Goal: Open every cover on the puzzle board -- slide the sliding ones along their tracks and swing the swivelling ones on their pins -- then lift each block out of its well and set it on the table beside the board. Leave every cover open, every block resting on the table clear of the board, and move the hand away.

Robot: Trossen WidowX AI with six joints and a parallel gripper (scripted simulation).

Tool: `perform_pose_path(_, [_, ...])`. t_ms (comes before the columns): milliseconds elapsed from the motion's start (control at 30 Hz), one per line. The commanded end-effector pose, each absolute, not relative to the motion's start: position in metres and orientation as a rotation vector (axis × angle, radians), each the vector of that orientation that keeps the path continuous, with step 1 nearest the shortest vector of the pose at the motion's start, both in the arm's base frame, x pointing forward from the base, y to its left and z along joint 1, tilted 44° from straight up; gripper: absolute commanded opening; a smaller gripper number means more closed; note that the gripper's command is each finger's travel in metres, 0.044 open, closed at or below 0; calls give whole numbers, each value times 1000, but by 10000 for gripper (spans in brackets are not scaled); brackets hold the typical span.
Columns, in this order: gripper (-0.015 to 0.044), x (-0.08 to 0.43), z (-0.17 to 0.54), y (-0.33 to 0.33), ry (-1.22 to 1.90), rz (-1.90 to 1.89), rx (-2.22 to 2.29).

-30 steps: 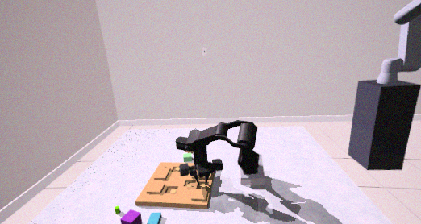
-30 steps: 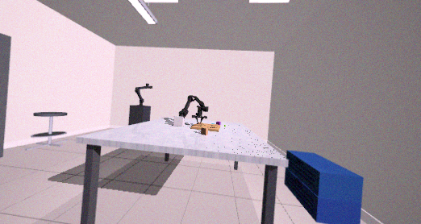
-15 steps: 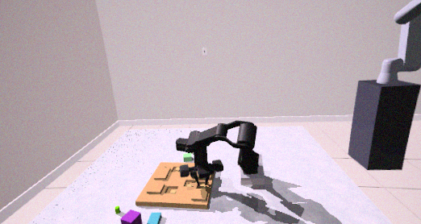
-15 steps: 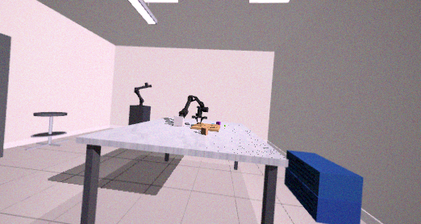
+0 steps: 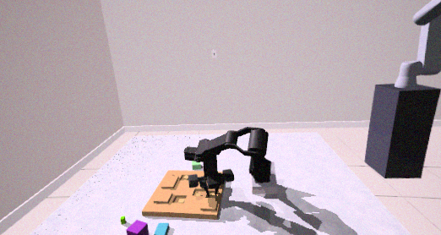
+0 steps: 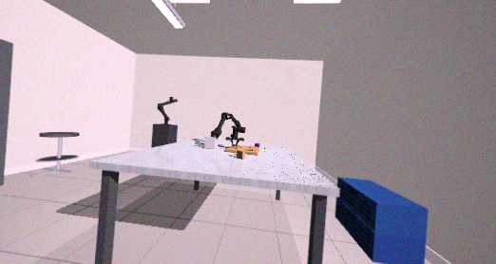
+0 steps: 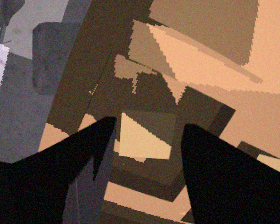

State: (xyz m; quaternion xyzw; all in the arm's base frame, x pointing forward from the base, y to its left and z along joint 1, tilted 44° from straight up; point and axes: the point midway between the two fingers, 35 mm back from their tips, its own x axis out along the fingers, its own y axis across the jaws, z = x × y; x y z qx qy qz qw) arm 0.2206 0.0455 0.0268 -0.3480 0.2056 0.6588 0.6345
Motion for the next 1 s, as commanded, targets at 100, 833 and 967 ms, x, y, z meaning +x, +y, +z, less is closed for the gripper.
perform_pose_path(100, [90,221,27,45,469,1505,-797])
perform_pose_path(833, [80,220,40,31,472,1505,-795])
perform_pose_path(967, [80,220,44,27,472,1505,-794])
